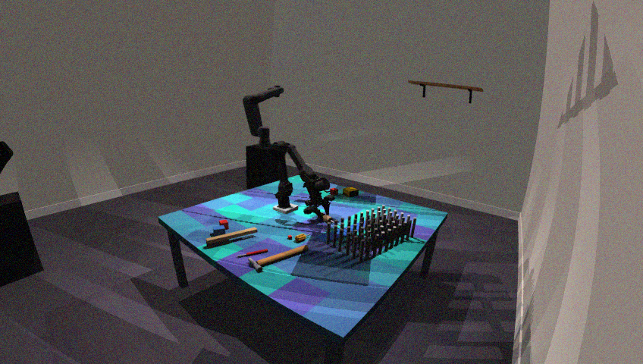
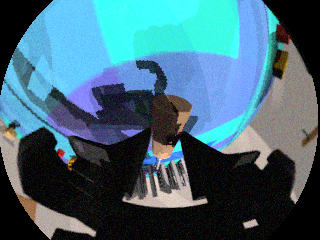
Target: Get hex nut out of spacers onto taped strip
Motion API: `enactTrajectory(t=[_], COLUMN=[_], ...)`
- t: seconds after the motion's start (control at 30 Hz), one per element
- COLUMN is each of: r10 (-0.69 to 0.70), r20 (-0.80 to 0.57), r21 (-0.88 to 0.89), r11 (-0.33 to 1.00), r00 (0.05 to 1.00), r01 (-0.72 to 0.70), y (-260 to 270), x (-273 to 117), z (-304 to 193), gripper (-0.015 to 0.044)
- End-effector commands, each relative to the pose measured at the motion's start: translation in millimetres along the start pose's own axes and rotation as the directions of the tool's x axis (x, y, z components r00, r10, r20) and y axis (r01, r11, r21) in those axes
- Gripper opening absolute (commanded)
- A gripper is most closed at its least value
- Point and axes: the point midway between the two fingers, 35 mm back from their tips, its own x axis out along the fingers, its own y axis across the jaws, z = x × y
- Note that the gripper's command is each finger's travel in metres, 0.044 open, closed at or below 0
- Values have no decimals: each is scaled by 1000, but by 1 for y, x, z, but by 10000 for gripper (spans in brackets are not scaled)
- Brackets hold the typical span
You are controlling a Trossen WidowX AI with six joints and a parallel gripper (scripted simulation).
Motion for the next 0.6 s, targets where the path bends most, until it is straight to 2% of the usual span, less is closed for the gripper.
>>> enactTrajectory(t=[0.0,0.57], r10=[3,3], r20=[-2,-2], r21=[3,3], r11=[1000,1000], r00=[1000,1000], r01=[-3,-3], y=[1,1], x=[-2,-5], z=[4,13], gripper=[0,0])
